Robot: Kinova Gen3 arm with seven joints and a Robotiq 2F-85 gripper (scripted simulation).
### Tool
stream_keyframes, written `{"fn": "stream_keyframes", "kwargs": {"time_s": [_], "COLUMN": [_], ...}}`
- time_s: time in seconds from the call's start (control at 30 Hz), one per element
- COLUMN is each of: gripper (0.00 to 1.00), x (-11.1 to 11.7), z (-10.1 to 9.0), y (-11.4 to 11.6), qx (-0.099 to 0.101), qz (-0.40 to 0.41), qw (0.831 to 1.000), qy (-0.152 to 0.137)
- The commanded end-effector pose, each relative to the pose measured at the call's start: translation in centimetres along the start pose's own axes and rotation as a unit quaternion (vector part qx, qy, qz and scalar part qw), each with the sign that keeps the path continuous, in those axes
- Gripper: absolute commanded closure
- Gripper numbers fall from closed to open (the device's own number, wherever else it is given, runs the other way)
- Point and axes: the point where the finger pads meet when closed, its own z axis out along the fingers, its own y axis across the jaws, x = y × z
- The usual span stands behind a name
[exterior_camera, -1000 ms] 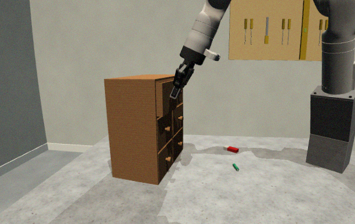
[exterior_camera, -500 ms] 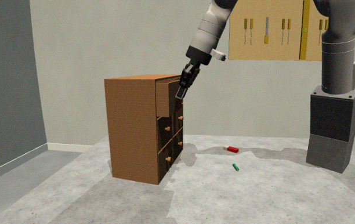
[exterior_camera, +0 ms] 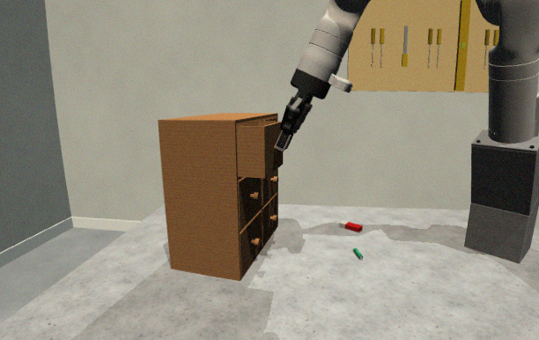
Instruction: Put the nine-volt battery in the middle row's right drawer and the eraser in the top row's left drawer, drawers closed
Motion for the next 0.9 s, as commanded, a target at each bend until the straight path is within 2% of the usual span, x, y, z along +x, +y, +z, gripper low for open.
{"fn": "stream_keyframes", "kwargs": {"time_s": [0.0, 0.87], "gripper": [0.87, 0.87], "x": [0.29, 1.0], "z": [-0.19, -0.53], "y": [0.07, 0.07], "qx": [0.0, 0.0], "qz": [-0.001, -0.001], "qw": [1.0, 1.0], "qy": [0.0, 0.0]}}
